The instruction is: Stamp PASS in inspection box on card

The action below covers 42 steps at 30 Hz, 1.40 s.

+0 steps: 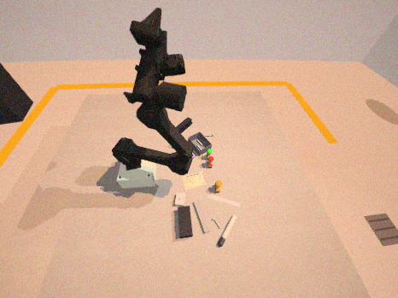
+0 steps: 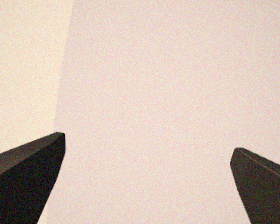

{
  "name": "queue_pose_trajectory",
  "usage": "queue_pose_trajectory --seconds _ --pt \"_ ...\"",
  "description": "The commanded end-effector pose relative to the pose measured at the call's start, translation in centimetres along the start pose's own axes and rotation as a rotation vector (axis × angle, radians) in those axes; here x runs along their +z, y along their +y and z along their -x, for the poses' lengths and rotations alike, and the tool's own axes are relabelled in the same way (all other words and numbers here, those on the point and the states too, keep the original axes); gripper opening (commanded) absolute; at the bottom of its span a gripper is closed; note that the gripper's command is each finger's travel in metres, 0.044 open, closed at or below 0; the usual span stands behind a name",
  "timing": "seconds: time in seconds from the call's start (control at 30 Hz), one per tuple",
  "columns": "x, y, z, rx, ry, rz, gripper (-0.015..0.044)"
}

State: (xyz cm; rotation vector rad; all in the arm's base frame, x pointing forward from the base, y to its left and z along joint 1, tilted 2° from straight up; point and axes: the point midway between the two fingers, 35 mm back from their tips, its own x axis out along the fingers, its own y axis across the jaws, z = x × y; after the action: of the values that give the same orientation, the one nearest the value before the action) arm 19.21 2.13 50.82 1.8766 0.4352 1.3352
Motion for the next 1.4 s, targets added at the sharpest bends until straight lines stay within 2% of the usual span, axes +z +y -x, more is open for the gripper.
queue_pose_trajectory --seconds 0.0,0.1,0.2,0.43,0.7,1.0,1.23,1.37 --pt "-0.1 0.1 0.0 0.001 0.001 0.007 0.0374" --pt "-1.7 0.9 0.0 0.011 0.009 0.111 0.0295" --pt "-5.3 2.0 -0.1 0.024 0.028 0.333 0.0221" --pt "-12.7 2.2 -1.3 0.016 0.056 0.809 0.0221" --pt "-18.2 -2.6 -4.5 -0.098 0.106 1.281 0.0221" --pt "-18.5 -10.1 -7.8 -0.308 0.199 1.674 0.0221" --pt "-15.7 -17.1 -9.9 -0.537 0.331 1.919 0.0221" --pt "-12.4 -21.1 -10.4 -0.710 0.427 2.040 0.0221"
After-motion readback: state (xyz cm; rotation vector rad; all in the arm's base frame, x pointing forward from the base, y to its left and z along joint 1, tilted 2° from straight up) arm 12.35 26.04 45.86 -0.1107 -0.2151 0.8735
